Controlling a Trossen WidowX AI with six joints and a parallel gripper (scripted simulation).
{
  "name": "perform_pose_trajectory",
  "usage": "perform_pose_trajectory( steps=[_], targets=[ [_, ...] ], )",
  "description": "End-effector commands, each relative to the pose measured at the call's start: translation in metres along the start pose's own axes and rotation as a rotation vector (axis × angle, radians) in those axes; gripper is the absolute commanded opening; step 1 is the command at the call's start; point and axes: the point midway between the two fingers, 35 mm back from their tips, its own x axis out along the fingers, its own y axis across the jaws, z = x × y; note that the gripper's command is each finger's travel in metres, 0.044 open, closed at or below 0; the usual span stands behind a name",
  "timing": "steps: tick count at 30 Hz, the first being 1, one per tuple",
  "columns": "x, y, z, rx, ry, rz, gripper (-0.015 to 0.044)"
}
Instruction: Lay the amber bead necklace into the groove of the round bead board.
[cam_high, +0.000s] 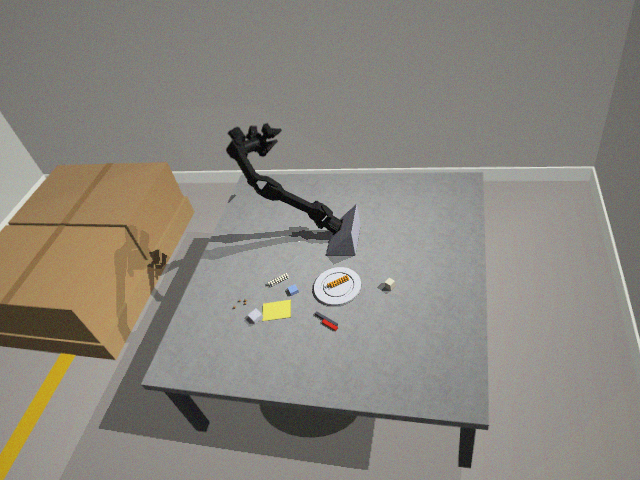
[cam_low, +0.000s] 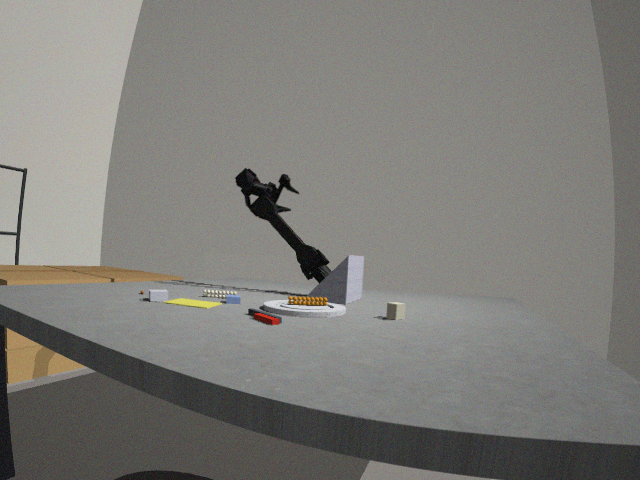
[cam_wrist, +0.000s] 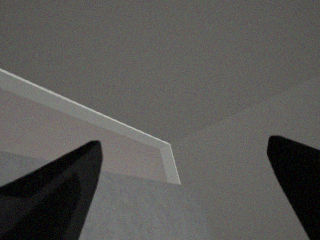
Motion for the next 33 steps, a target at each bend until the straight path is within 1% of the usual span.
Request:
perform_pose_trajectory(
  steps=[1, 5, 6, 19, 33],
  targets=[
    [0.0, 0.0, 0.0, -0.001, 0.0, 0.001, 0.0374],
    [-0.001, 0.01, 0.001, -0.013, -0.007, 0.027, 0.0269],
    [-0.001, 0.014, 0.001, -0.019, -0.009, 0.039, 0.025],
    [-0.012, 0.075, 0.001, -0.103, -0.046, 0.214, 0.025],
    [-0.036, 0.139, -0.009, -0.192, -0.077, 0.401, 0.025]
  ],
)
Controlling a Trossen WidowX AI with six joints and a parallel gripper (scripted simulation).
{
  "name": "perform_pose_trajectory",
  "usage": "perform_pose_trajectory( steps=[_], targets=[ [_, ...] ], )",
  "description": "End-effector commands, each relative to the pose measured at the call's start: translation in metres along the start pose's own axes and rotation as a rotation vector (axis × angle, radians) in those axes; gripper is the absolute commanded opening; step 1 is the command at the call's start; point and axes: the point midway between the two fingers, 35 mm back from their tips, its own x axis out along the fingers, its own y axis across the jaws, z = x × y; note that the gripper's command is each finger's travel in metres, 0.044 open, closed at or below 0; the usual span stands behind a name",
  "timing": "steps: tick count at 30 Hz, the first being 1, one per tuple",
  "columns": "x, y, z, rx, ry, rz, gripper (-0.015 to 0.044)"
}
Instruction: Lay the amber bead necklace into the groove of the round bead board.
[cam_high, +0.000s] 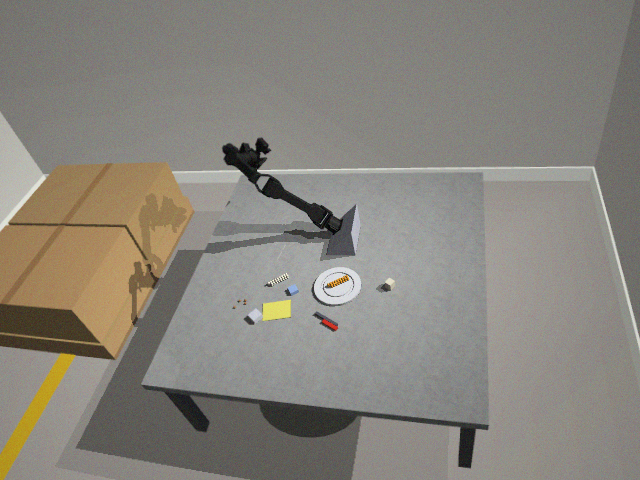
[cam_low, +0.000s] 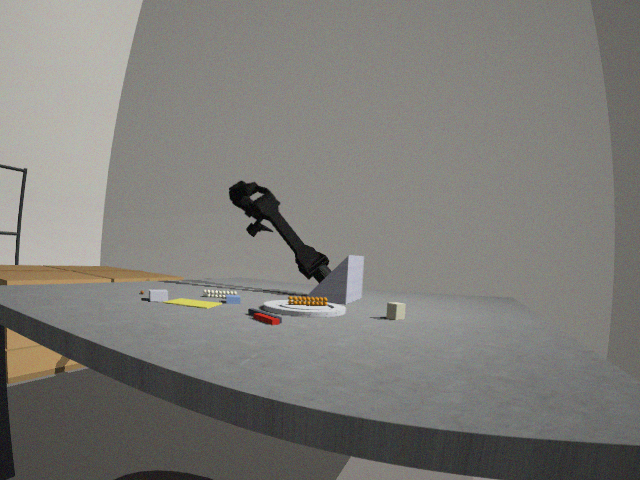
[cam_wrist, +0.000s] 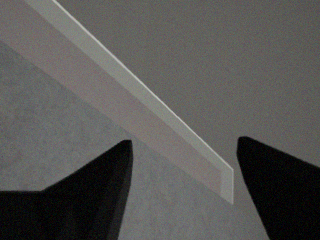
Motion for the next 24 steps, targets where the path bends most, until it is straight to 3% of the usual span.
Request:
perform_pose_trajectory(
  steps=[1, 24],
  targets=[
    [-0.001, 0.025, -0.002, -0.028, -0.005, 0.069, 0.025],
    [-0.029, 0.129, -0.022, -0.175, -0.037, 0.348, 0.025]
  ],
)
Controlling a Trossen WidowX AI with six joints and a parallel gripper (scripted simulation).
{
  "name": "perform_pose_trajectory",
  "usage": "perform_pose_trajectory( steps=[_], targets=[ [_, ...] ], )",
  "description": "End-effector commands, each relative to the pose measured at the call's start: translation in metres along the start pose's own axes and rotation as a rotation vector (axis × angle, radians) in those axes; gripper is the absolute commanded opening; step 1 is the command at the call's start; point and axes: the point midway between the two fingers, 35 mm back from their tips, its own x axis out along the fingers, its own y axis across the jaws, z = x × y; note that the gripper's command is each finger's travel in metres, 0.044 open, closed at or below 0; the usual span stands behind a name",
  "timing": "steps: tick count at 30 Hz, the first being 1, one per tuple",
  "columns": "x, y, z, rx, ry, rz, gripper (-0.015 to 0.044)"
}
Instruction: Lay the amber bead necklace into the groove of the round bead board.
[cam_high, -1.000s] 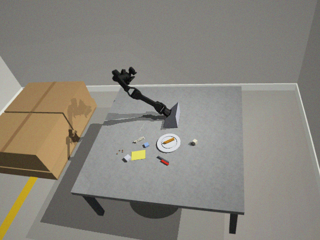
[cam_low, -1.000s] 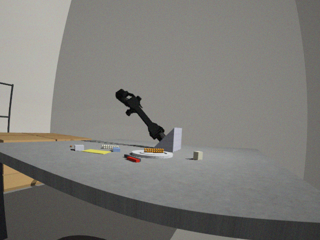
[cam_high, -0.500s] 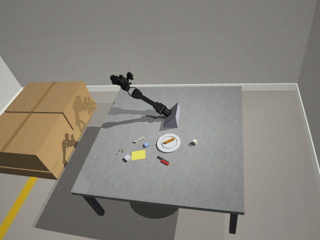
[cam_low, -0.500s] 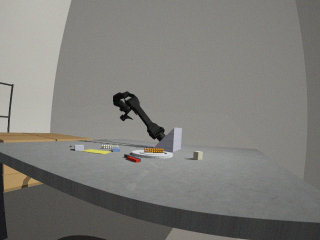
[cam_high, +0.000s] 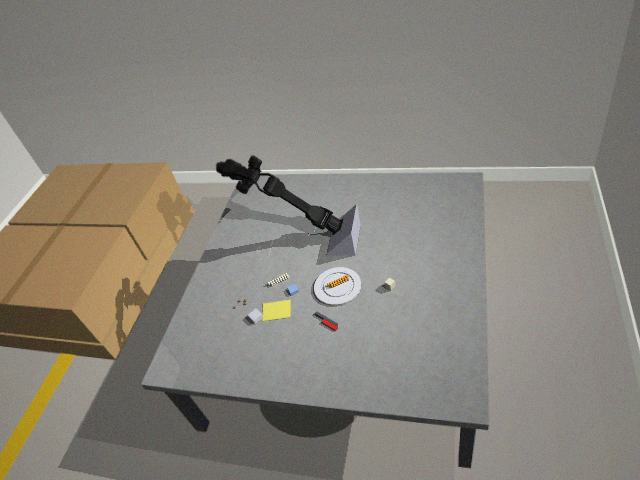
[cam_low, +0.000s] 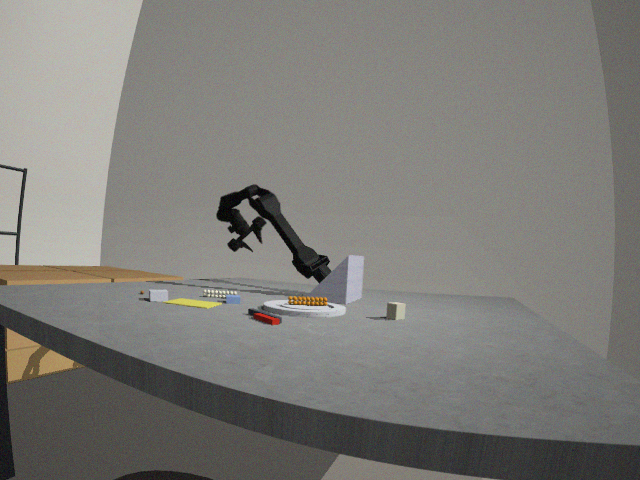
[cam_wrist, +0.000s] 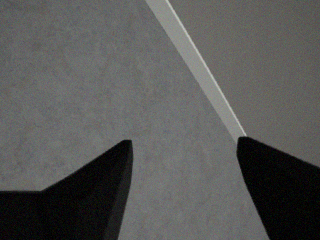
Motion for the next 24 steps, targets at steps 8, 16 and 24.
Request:
perform_pose_trajectory(
  steps=[8, 16, 24],
  targets=[
    [-0.009, 0.063, -0.011, -0.082, -0.01, 0.164, 0.025],
    [-0.021, 0.103, -0.023, -0.139, -0.015, 0.269, 0.025],
    [-0.037, 0.141, -0.038, -0.203, -0.017, 0.376, 0.025]
  ],
)
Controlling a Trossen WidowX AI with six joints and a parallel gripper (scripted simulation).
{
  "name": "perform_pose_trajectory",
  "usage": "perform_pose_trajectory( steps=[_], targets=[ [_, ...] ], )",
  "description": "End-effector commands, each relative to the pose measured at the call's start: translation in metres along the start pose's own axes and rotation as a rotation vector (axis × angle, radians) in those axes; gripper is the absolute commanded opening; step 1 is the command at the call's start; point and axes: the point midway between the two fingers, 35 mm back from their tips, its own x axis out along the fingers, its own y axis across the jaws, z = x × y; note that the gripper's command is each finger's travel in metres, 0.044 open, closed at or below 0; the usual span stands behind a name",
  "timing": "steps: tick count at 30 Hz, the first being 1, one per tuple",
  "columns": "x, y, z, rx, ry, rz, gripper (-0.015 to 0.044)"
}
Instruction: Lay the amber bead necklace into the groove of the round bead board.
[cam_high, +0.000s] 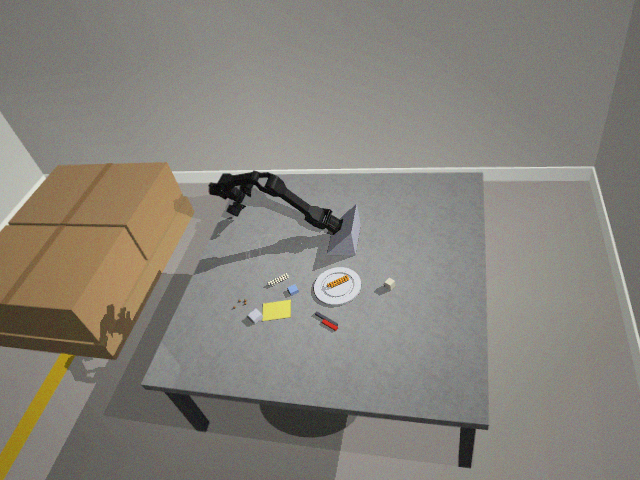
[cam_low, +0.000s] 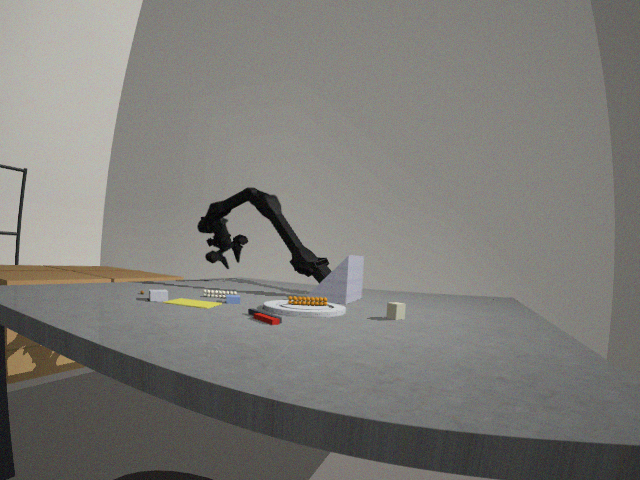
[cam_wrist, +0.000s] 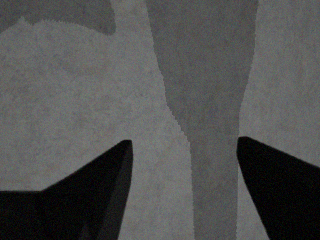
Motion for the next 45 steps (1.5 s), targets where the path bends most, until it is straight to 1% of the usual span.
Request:
perform_pose_trajectory(
  steps=[1, 11, 21, 31, 45],
  targets=[
    [-0.002, 0.029, -0.008, -0.041, 0.007, 0.075, 0.025],
    [-0.013, 0.084, -0.027, -0.149, 0.02, 0.218, 0.025],
    [-0.032, 0.135, -0.053, -0.26, 0.035, 0.359, 0.025],
    [-0.057, 0.18, -0.086, -0.374, 0.049, 0.497, 0.025],
    [-0.102, 0.233, -0.139, -0.534, 0.067, 0.676, 0.025]
  ],
)
